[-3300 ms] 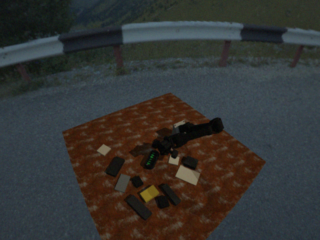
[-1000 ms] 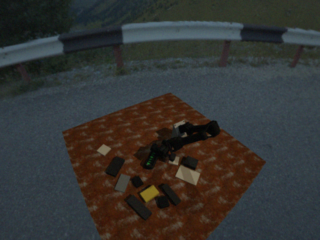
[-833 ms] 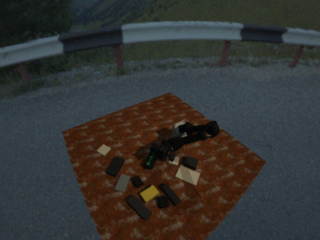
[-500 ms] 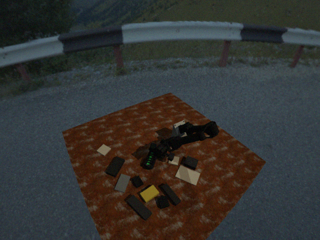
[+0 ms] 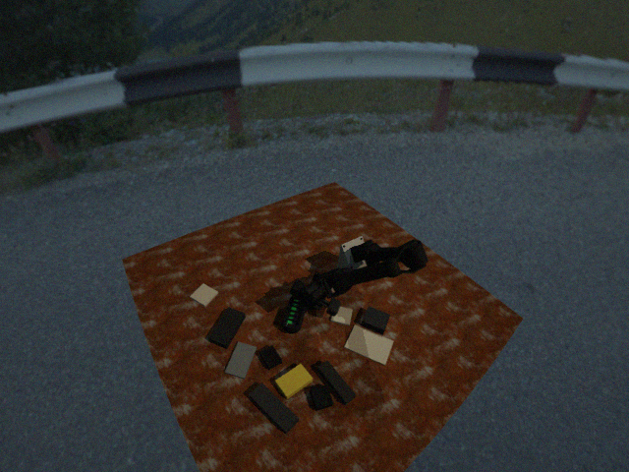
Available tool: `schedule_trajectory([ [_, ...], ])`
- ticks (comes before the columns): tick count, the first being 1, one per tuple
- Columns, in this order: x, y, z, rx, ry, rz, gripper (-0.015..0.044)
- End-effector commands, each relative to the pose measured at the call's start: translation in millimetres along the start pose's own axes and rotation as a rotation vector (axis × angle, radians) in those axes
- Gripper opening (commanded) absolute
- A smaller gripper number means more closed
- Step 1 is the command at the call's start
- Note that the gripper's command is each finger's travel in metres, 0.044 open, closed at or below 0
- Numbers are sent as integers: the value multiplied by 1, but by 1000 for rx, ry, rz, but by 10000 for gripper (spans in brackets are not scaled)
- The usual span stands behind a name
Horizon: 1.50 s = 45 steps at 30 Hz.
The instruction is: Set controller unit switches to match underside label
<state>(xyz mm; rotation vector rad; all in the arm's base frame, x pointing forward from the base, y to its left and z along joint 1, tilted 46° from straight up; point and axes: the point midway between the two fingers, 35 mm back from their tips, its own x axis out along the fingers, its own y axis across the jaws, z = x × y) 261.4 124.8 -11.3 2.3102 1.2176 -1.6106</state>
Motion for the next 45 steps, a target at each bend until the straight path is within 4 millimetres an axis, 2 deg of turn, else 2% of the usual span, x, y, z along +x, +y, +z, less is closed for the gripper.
schedule_trajectory([
  [1,3,10,-2,0,-2,22,0],
  [42,11,41,-6,-1,-2,24,0],
  [45,-4,24,-4,3,-5,11,0],
])
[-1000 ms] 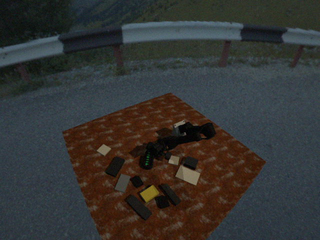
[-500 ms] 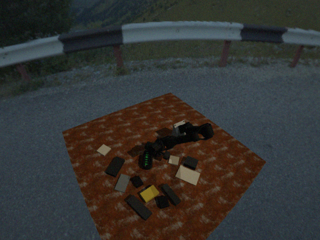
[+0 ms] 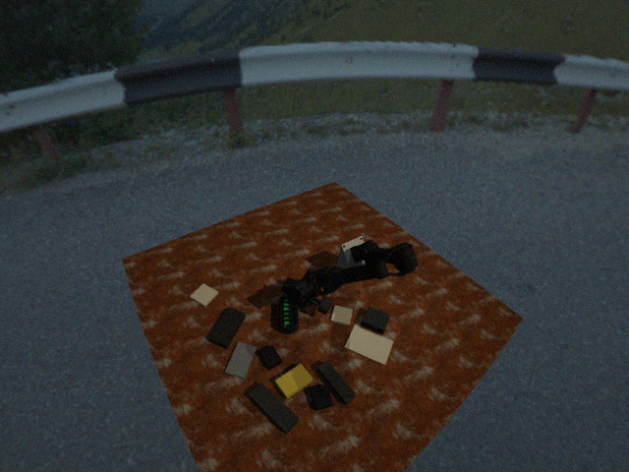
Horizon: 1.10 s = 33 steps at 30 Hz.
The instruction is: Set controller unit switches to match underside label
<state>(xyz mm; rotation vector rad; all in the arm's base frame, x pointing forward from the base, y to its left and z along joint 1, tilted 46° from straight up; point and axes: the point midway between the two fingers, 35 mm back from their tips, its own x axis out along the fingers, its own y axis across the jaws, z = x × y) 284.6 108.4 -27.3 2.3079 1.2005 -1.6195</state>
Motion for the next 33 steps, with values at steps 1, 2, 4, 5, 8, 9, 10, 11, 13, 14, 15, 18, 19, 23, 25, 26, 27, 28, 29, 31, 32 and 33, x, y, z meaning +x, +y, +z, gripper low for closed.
schedule_trajectory([
  [1,-20,-13,-2,-3,2,3,0],
  [2,-29,-19,-2,-3,3,5,0],
  [4,-47,-31,-1,-4,3,9,0],
  [5,-55,-37,0,-5,3,11,0],
  [8,-67,-47,3,-5,4,13,0],
  [9,-67,-47,3,-5,4,13,0],
  [10,-67,-47,3,-5,4,13,0],
  [11,-67,-47,3,-5,4,13,0],
  [13,-67,-47,3,-5,4,13,0],
  [14,-67,-46,2,-8,2,11,0],
  [15,-67,-45,-2,-14,-3,3,0],
  [18,-70,-36,-22,-52,-29,-44,0],
  [19,-70,-33,-28,-65,-37,-61,0],
  [23,-70,-19,-54,-114,-62,-132,0],
  [25,-70,-11,-65,-138,-71,-168,0],
  [26,-69,-7,-71,-149,-74,-186,0],
  [27,-68,-3,-76,-160,-76,-204,0],
  [28,-67,1,-81,-171,-78,-223,0],
  [29,-66,6,-86,-182,-79,-241,0],
  [31,-64,14,-95,-202,-79,-278,0],
  [32,-63,19,-99,-212,-78,-296,0],
  [33,-61,23,-103,-222,-77,-314,0],
])
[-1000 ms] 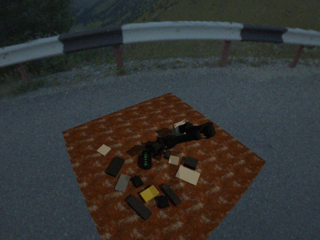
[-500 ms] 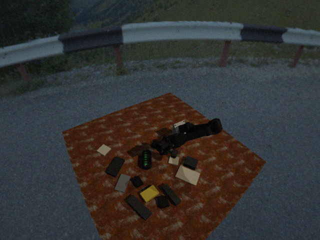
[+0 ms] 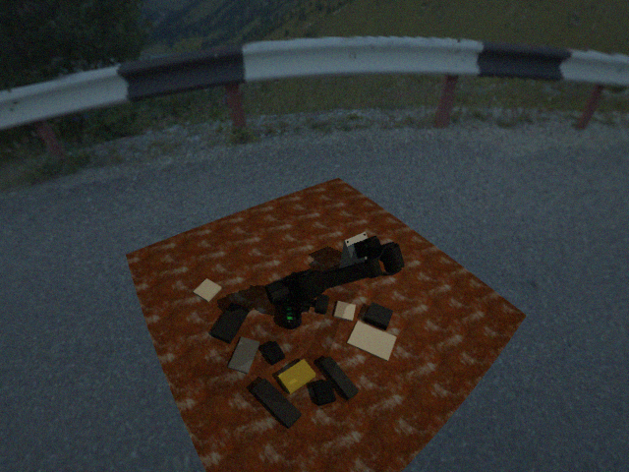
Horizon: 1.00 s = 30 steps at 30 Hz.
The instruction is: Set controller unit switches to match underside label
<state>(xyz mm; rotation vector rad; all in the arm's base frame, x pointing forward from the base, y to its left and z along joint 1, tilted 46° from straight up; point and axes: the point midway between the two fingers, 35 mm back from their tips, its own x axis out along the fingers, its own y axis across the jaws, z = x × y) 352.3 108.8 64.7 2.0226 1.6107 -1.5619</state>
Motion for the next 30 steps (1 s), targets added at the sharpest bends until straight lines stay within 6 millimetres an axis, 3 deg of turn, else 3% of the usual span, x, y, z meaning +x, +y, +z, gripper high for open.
schedule_trajectory([
  [1,1,21,-11,-38,6,-75,0],
  [13,12,77,-25,-144,81,-255,0],
  [30,33,79,-29,-192,80,-270,0],
])
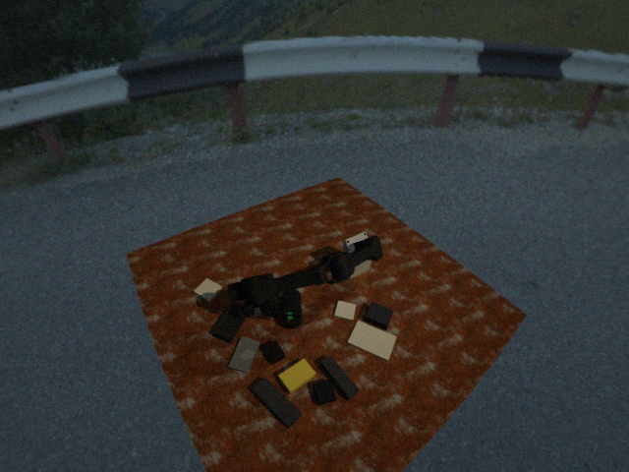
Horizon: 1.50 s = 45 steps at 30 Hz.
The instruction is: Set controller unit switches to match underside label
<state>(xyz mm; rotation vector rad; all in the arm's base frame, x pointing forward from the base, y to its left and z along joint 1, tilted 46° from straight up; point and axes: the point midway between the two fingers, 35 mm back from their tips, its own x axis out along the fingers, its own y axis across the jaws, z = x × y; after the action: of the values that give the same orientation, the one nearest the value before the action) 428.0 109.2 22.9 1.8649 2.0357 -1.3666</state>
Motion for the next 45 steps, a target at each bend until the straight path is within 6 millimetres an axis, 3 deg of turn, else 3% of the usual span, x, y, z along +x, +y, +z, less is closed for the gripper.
schedule_trajectory([
  [1,9,4,0,-17,-1,-10,0],
  [19,37,12,-1,-80,-10,-31,0],
  [45,40,4,0,-80,-10,-32,0],
])
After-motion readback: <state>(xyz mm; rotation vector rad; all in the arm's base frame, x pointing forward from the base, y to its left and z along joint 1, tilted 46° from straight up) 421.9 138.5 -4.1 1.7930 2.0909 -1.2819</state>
